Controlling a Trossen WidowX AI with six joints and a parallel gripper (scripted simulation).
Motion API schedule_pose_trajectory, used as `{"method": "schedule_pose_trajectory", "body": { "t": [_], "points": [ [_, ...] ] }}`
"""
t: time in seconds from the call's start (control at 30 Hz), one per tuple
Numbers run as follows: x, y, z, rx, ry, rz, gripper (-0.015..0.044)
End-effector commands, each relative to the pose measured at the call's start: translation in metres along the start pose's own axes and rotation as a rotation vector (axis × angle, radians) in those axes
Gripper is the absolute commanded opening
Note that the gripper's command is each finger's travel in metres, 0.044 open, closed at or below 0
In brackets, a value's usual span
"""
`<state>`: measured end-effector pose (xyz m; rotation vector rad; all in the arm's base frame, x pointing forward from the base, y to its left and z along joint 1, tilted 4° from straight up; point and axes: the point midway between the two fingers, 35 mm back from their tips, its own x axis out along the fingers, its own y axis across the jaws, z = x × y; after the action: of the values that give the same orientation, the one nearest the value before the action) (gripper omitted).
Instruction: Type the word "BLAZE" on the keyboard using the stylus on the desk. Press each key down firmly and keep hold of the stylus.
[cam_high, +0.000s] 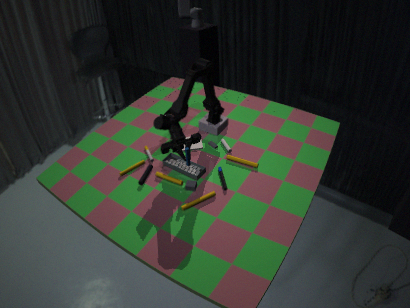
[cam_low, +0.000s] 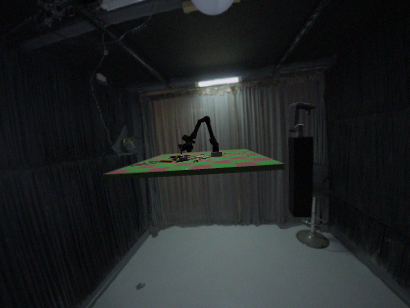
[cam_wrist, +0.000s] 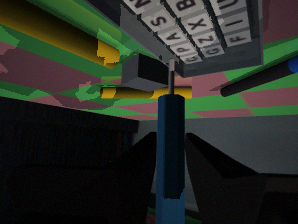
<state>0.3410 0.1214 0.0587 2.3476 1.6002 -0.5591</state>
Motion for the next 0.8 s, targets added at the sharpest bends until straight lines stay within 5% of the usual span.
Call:
{"method": "schedule_pose_trajectory", "body": {
  "t": [0.0,0.77],
  "points": [
    [0.0021,0.0007,0.0047,0.009,-0.004,-0.002,0.0081],
    [0.0037,0.0007,0.0075,0.009,-0.004,-0.002,0.0081]
  ]
}}
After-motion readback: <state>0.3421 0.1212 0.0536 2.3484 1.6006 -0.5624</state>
